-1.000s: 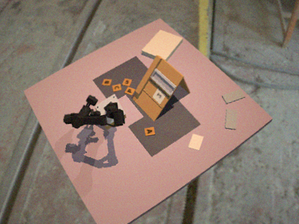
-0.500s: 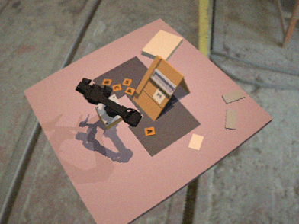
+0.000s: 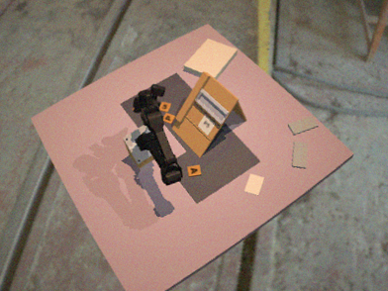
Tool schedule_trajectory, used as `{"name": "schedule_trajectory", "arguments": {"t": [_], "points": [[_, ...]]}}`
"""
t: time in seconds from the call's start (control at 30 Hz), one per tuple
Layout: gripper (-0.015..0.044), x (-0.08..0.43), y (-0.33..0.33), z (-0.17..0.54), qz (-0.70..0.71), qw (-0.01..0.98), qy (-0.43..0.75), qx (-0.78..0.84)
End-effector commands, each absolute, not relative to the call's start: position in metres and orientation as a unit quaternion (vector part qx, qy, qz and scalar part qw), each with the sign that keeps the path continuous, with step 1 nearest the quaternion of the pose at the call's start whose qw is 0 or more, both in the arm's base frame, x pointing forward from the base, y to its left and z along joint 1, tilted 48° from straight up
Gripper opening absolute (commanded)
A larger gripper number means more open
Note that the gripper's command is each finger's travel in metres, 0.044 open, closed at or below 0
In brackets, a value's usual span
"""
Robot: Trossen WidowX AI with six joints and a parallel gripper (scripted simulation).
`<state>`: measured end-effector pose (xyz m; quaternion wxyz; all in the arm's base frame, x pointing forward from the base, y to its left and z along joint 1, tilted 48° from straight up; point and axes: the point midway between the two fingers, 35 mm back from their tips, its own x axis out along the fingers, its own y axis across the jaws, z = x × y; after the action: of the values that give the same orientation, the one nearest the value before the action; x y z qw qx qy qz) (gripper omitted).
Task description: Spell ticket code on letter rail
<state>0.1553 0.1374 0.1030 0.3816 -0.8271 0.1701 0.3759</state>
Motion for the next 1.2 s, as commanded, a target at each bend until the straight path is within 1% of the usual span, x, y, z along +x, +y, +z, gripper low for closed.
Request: {"name": "schedule_trajectory", "arguments": {"t": [0.0, 0.13, 0.23, 0.33, 0.43, 1.07, 1.17], "points": [[0.044, 0.188, 0.096, 0.117, 0.263, 0.552, 0.256, -0.749], [0.044, 0.207, 0.053, 0.134, 0.136, 0.684, 0.306, -0.648], [0.044, 0.213, 0.018, 0.147, 0.028, 0.761, 0.326, -0.56], [0.044, 0.213, -0.019, 0.159, -0.085, 0.819, 0.328, -0.463], [0.044, 0.207, -0.047, 0.169, -0.175, 0.849, 0.316, -0.385], [0.044, 0.206, -0.049, 0.17, -0.181, 0.851, 0.315, -0.379], [0.044, 0.211, -0.043, 0.178, -0.152, 0.834, 0.333, -0.412]]}}
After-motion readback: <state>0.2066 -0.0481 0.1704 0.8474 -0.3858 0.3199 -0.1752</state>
